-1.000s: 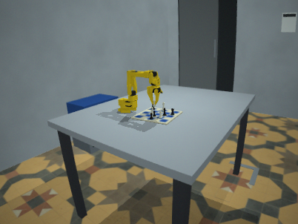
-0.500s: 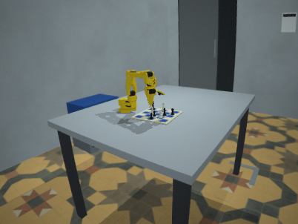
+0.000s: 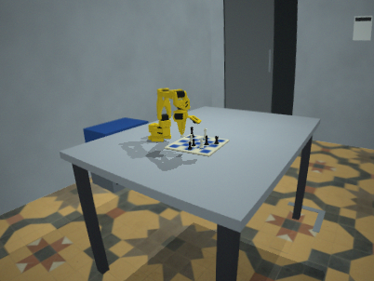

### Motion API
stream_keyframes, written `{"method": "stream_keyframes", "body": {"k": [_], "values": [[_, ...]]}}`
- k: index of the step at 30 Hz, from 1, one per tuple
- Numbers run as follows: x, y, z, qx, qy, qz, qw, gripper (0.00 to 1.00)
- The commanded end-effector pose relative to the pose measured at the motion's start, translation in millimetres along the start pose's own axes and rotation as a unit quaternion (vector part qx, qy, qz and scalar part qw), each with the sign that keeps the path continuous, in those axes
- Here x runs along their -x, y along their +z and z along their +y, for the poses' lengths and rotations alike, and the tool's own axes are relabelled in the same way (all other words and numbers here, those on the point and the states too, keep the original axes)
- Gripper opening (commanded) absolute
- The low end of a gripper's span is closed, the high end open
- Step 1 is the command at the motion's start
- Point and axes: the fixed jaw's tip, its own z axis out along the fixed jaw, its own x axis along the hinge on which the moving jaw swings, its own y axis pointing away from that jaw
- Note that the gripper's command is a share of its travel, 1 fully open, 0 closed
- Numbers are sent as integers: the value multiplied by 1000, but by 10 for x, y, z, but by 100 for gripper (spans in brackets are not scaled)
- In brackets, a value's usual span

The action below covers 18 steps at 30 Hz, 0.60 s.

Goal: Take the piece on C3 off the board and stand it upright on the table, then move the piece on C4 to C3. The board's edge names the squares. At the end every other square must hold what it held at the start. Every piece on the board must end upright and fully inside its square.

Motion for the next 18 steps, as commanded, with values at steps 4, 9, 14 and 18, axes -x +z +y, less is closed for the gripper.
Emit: {"method": "stream_keyframes", "body": {"k": [4,9,14,18], "values": [[-87,6,-149,4,181,8,983,0],[-122,7,-201,3,245,8,970,0],[-174,7,-275,2,332,9,943,0],[-209,7,-320,1,384,9,923,0]]}}
